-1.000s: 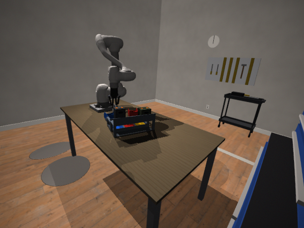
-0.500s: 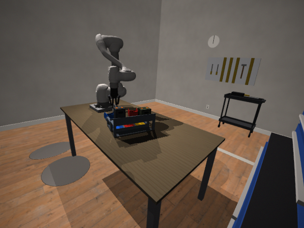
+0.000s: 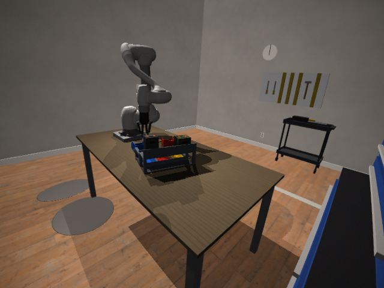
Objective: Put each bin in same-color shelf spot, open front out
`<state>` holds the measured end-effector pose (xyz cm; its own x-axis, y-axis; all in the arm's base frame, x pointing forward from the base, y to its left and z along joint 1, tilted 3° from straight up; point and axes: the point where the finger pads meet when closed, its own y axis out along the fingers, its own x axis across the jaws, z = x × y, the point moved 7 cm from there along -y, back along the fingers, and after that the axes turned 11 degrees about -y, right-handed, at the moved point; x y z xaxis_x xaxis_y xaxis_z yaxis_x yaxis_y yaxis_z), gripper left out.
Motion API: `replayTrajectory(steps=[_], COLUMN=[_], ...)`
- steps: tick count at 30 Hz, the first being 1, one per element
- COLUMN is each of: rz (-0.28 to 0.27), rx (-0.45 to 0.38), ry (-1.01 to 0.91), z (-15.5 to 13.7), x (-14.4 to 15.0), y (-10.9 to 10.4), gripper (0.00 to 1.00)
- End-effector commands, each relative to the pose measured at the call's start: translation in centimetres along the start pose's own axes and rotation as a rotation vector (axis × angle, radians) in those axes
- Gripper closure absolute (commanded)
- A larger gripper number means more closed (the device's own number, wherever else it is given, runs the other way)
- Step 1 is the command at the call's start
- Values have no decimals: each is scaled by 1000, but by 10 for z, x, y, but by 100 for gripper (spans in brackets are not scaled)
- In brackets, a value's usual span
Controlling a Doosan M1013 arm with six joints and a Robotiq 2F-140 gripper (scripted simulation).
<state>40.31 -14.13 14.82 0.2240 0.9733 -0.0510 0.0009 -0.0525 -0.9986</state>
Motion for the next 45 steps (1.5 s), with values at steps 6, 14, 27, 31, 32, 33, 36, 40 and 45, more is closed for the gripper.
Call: replayTrajectory(steps=[6, 14, 27, 31, 32, 33, 36, 40, 45], rz=[0, 0, 0, 0, 0, 0, 0, 0, 0], rx=[0, 0, 0, 0, 0, 0, 0, 0, 0], ry=[0, 0, 0, 0, 0, 0, 0, 0, 0], z=[0, 0, 0, 0, 0, 0, 0, 0, 0], x=[0, 0, 0, 0, 0, 0, 0, 0, 0], y=[8, 19, 31, 33, 34, 34, 35, 35, 35], gripper=[76, 76, 76, 76, 76, 76, 76, 76, 76])
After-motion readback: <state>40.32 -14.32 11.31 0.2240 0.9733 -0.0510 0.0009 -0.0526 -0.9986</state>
